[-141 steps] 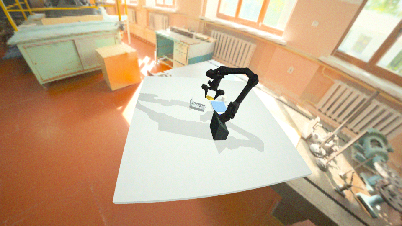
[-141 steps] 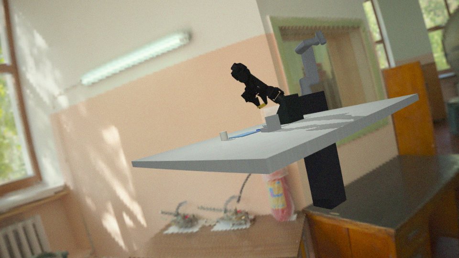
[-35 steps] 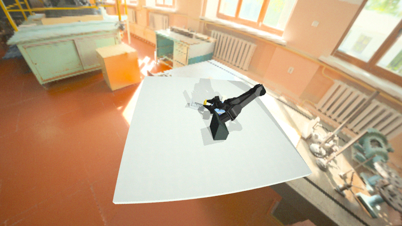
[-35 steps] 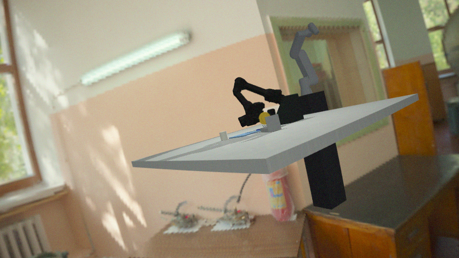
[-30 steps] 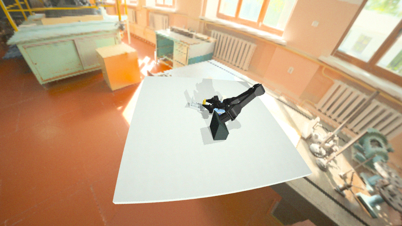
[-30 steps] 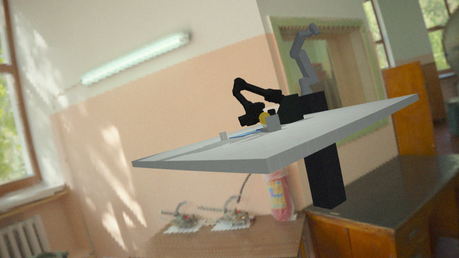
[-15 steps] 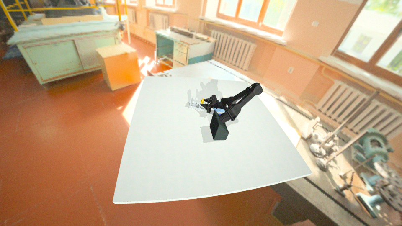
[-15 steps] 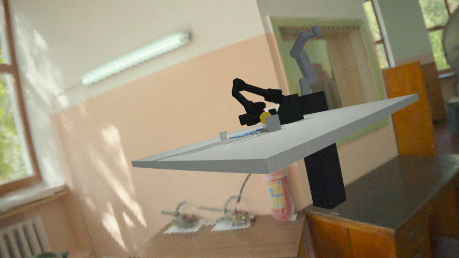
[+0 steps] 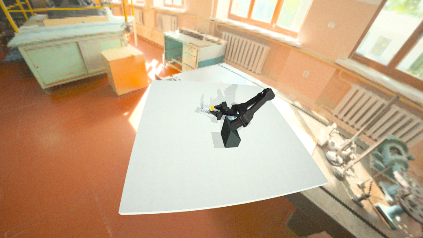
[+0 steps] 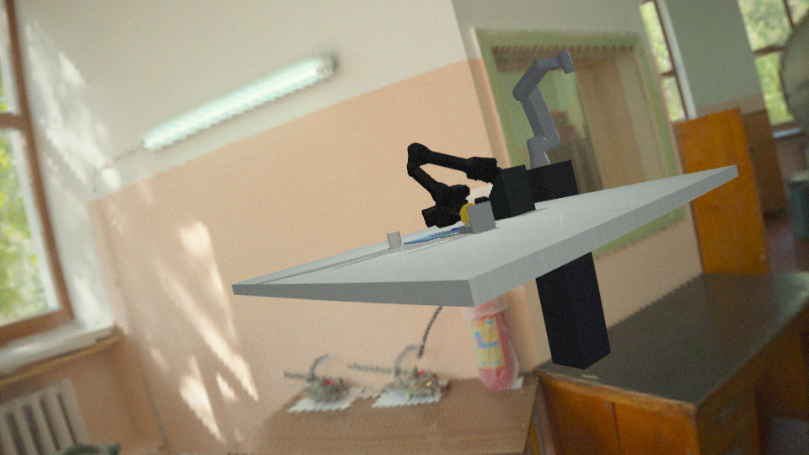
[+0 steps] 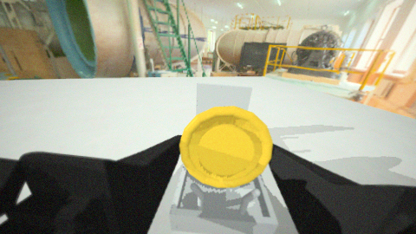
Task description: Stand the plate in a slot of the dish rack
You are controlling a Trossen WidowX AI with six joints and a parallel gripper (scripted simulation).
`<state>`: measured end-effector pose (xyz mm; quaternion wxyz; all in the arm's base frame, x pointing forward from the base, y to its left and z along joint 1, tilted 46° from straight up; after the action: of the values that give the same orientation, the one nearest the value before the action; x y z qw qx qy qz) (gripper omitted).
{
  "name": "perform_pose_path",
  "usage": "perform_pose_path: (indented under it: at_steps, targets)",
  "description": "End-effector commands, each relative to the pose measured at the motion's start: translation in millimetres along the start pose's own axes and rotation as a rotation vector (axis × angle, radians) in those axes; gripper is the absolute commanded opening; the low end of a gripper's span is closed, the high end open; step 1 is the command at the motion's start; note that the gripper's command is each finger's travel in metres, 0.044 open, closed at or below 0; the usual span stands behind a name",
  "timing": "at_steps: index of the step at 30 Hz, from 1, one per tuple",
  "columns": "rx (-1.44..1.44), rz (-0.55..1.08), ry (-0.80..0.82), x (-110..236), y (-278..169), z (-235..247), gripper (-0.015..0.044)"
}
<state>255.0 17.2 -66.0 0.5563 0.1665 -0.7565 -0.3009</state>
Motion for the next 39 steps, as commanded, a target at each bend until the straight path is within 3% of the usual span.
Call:
perform_pose_path:
  at_steps: [1, 6, 21, 29, 39]
  targets:
    - [-0.003, 0.0, 0.001, 0, 1, 1, 0.0]
    - [-0.003, 0.0, 0.001, 0, 1, 1, 0.0]
    - [0.001, 0.0, 0.001, 0, 0, 0, 0.0394]
    - [0.002, 0.002, 0.002, 1, 7, 0, 0.04]
    - [0.01, -0.008, -0.005, 14, 112, 10, 0.04]
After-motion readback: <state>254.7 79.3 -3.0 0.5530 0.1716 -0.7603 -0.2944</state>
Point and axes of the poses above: the point midway between the two fingers, 35 mm back from their tips, its own x axis back along the fingers, its own z axis across the jaws, y = z × x, the point moved 3 cm from there along x, back along the fingers, and after that the axes turned 10 degrees about -x, right-handed, at the moved point
